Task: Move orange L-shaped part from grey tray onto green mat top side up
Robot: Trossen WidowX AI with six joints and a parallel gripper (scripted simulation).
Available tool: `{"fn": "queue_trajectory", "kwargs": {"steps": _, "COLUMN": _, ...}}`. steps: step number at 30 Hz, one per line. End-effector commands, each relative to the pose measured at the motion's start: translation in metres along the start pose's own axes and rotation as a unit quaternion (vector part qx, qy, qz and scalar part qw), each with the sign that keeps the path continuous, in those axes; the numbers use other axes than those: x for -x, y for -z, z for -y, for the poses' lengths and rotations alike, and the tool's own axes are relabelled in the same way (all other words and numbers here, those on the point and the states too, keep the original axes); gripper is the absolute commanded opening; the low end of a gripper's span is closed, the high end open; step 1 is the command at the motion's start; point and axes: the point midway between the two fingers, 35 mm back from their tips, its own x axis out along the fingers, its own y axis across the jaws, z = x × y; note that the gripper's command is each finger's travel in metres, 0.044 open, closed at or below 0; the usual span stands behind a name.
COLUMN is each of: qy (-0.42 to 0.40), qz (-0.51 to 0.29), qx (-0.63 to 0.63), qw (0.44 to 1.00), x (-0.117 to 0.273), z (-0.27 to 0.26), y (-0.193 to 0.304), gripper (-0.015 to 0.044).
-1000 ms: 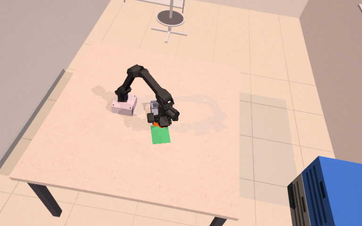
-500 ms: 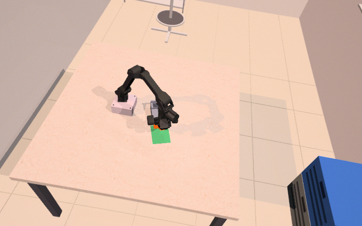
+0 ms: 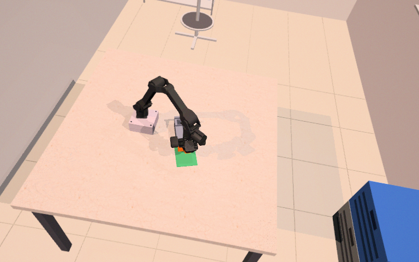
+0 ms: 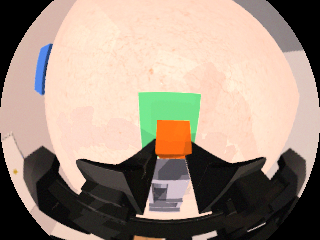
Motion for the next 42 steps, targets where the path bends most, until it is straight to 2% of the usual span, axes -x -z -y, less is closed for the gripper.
{"fn": "queue_trajectory", "kwargs": {"steps": 1, "qy": 0.003, "qz": -0.002, "qx": 0.0, "qw": 1.0, "x": -0.009, "z": 0.001, "y": 0.001, "gripper": 0.0}}
{"fn": "queue_trajectory", "kwargs": {"steps": 24, "qy": 0.002, "qz": -0.003, "qx": 0.0, "qw": 1.0, "x": -0.011, "z": 0.001, "y": 0.001, "gripper": 0.0}}
{"fn": "queue_trajectory", "kwargs": {"steps": 34, "qy": 0.002, "qz": -0.003, "qx": 0.0, "qw": 1.0, "x": -0.009, "z": 0.001, "y": 0.001, "gripper": 0.0263}}
{"fn": "queue_trajectory", "kwargs": {"steps": 39, "qy": 0.002, "qz": -0.002, "qx": 0.0, "qw": 1.0, "x": 0.035, "z": -0.001, "y": -0.002, "gripper": 0.0394}}
{"fn": "queue_trajectory", "kwargs": {"steps": 42, "qy": 0.003, "qz": -0.002, "qx": 0.0, "qw": 1.0, "x": 0.068, "z": 0.0, "y": 0.0, "gripper": 0.04}}
